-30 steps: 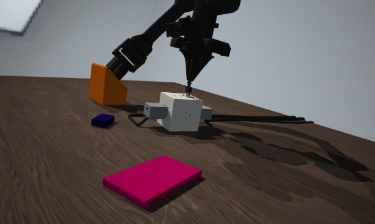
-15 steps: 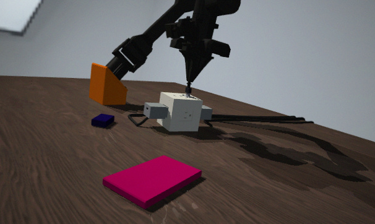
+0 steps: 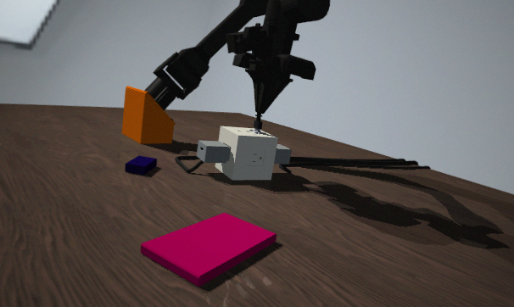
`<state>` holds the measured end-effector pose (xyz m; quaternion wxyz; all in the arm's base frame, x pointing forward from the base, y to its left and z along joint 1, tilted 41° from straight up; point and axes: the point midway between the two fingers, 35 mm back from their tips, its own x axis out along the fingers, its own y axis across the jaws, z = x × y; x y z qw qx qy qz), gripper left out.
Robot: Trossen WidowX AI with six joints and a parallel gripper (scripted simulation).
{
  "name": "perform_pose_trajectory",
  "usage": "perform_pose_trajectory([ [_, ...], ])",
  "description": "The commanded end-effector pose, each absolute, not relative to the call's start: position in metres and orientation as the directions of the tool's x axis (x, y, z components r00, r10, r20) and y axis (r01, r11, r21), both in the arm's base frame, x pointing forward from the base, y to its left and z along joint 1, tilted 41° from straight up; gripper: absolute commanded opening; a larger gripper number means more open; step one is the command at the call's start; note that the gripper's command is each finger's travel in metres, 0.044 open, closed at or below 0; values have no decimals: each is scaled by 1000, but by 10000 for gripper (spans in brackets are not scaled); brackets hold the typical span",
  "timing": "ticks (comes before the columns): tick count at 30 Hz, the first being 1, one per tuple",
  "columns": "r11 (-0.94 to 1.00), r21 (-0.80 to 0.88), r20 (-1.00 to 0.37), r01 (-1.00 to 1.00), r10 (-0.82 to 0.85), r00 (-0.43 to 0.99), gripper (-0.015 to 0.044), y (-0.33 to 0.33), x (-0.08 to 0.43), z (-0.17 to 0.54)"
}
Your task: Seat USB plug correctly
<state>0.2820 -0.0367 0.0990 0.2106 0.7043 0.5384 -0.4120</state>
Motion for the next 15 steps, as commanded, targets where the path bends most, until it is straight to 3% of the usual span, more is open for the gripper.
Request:
perform_pose_trajectory([
  [1,-335,-147,-807,931,585,83,0,-36,282,99],
  [15,-335,-147,-807,931,585,83,0,-35,282,97],
])
